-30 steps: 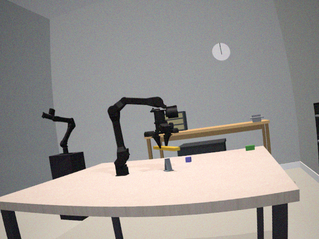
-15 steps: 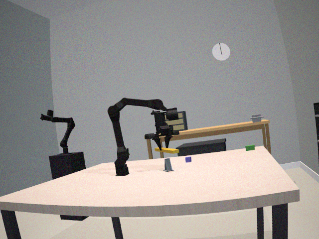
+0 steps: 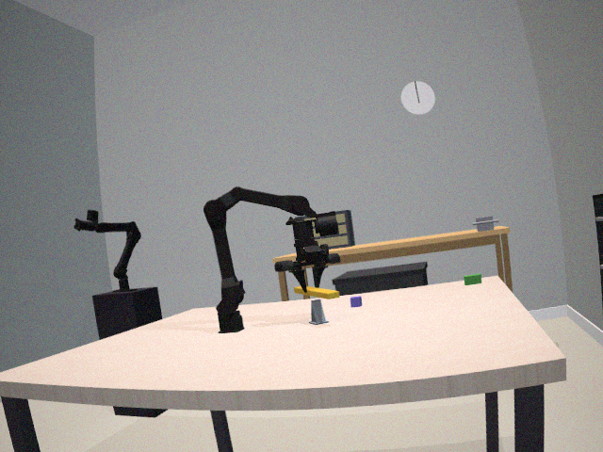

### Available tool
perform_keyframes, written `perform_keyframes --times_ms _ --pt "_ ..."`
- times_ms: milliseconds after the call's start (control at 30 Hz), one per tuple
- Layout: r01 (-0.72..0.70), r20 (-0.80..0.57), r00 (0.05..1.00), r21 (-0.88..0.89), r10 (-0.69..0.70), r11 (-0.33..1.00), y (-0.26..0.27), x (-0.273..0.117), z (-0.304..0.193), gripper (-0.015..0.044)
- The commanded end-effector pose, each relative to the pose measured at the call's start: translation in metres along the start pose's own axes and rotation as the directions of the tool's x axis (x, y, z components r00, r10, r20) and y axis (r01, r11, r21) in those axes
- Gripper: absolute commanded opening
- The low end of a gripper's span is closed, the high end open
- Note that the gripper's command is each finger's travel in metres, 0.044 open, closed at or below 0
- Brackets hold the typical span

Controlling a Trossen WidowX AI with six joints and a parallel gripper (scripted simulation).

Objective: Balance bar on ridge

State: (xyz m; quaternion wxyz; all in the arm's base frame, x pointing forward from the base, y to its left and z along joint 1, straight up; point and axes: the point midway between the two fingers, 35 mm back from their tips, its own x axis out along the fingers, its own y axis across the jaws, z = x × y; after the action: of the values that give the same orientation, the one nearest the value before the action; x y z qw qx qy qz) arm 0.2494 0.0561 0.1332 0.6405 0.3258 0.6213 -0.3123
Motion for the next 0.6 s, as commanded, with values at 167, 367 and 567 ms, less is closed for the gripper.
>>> perform_keyframes --times_ms 167,367,567 --pt "0.006 -0.005 1.000 0.005 -0.006 1.000 -0.0005 0.0074 -0.0006 0.0000" --pt "0.006 -0.005 1.000 0.005 -0.006 1.000 -0.0006 0.0060 -0.0005 0.0000" --pt "0.006 -0.005 1.000 0.005 -0.006 1.000 -0.0004 0.0063 -0.0005 0.0000"
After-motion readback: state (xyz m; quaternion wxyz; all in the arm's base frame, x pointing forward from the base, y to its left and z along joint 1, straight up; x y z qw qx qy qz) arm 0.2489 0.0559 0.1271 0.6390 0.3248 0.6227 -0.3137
